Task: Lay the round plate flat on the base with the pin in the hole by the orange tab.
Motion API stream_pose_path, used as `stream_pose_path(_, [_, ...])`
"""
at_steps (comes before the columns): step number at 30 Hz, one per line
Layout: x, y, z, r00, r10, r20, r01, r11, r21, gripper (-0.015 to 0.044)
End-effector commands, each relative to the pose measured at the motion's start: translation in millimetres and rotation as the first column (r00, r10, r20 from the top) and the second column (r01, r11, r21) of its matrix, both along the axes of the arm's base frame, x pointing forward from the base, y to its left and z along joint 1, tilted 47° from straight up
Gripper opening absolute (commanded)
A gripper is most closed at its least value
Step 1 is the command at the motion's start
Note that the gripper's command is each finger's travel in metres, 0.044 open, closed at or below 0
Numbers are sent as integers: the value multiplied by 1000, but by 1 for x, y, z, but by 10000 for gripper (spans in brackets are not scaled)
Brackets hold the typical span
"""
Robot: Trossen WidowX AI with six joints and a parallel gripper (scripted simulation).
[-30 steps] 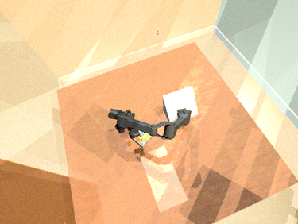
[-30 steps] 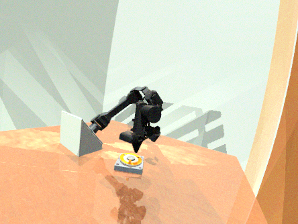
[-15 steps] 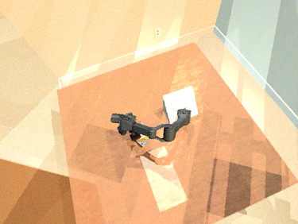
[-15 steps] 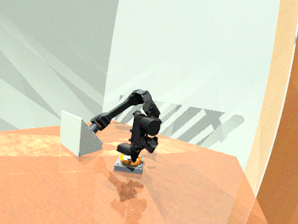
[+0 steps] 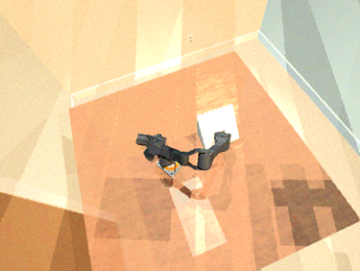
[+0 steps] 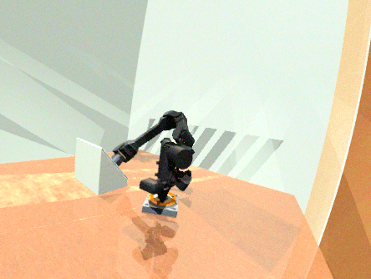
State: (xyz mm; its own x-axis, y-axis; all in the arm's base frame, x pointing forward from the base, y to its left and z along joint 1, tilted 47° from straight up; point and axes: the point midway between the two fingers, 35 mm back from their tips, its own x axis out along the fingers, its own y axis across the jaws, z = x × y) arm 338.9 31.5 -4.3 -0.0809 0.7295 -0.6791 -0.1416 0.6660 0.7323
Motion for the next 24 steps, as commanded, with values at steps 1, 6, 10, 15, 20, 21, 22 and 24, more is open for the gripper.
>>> stream_pose_path(1, [-6, -1, -4, 1000, 8, -2, -8, 1000, -3, 0])
stream_pose_path(6, [-11, -3, -6, 1000, 8, -2, -8, 1000, -3, 0])
stream_pose_path(10, [-16, -5, -7, 1000, 8, -2, -8, 1000, -3, 0])
stream_pose_path(15, [-21, -7, -8, 1000, 8, -2, -8, 1000, -3, 0])
stream_pose_path(20, [-27, -9, -8, 1000, 8, -3, -8, 1000, -3, 0])
stream_pose_path(21, [-28, -9, -8, 1000, 8, -3, -8, 1000, -3, 0])
stream_pose_path(22, [-29, -9, -8, 1000, 8, -3, -8, 1000, -3, 0])
stream_pose_path(24, [-32, -10, -8, 1000, 8, -3, -8, 1000, -3, 0])
